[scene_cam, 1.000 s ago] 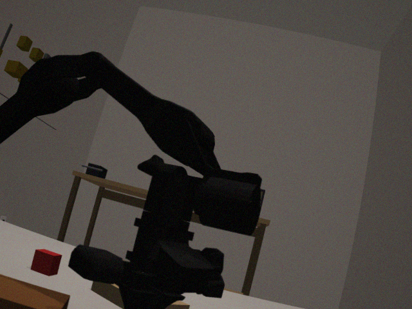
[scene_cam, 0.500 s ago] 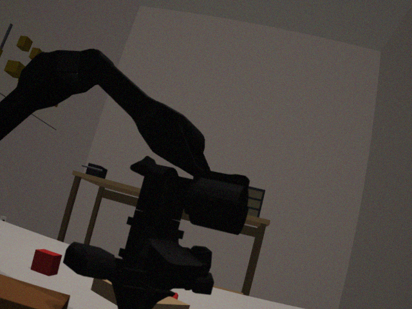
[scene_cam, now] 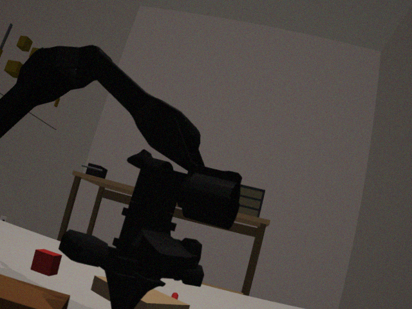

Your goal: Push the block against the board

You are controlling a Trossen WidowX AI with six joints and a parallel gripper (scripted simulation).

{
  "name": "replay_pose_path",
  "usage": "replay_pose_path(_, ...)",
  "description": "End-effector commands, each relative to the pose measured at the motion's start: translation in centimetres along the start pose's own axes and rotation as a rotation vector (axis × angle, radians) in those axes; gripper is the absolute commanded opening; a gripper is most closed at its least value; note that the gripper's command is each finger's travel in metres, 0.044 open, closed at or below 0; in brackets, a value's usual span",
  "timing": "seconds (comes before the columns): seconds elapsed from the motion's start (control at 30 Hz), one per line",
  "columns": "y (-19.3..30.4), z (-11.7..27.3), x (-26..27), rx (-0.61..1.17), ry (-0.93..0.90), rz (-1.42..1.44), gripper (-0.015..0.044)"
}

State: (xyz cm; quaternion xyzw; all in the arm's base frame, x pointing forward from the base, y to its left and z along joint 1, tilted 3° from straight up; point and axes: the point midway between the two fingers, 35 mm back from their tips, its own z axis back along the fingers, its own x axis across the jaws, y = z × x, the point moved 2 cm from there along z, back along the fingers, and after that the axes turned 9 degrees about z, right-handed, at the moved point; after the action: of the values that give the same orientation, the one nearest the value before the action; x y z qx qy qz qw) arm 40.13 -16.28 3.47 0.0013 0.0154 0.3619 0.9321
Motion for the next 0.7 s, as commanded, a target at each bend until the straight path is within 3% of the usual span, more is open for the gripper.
replay_pose_path(0.0,-0.3,4.0,0.1,-0.027,-0.013,-0.002,0.0000)
replay_pose_path(0.23,-0.6,4.2,-0.5,-0.036,-0.017,-0.022,0.0000)
replay_pose_path(0.67,-2.9,4.3,-12.3,-0.029,-0.007,-0.448,0.0000)
